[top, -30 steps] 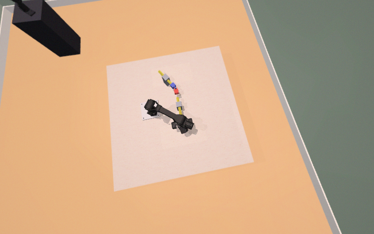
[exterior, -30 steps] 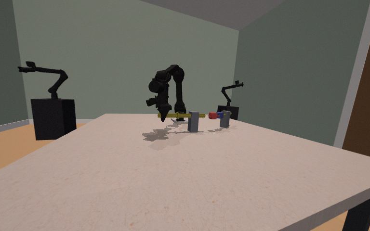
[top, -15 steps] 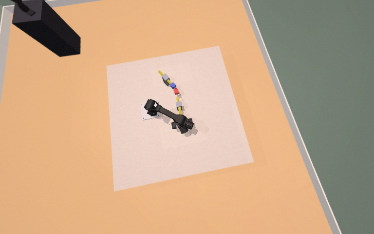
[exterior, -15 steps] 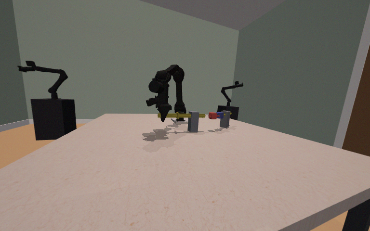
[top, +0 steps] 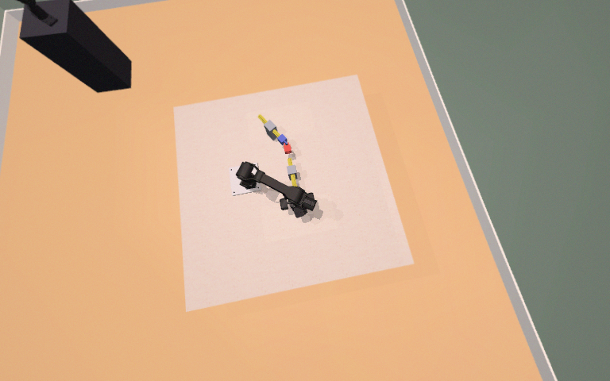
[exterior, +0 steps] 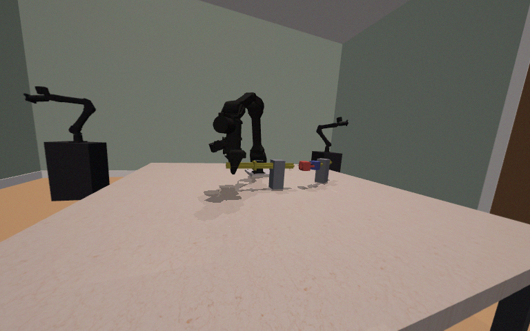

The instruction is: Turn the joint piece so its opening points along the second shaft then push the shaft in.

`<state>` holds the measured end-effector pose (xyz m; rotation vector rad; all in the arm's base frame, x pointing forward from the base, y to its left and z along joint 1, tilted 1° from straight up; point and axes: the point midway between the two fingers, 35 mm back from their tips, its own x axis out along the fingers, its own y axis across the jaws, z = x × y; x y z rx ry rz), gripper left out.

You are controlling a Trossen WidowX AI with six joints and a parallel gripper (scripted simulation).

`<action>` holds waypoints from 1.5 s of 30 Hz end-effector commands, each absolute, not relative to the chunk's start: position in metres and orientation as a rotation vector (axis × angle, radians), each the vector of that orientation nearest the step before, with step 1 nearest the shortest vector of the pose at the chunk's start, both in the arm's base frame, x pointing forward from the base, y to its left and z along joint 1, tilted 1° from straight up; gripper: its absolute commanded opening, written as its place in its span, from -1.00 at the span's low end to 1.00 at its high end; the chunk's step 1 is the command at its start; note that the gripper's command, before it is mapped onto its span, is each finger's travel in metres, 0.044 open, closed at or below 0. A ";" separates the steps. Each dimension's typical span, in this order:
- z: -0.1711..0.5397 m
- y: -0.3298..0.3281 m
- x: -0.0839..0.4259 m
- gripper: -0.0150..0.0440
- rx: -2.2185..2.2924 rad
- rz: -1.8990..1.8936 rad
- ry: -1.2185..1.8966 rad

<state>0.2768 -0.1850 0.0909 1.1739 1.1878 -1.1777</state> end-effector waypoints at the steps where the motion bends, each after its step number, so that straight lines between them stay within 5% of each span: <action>1: 0.091 -0.185 0.277 -0.49 1.174 -1.176 1.187; 45: 0.089 -0.125 0.275 -0.49 1.170 -1.194 1.200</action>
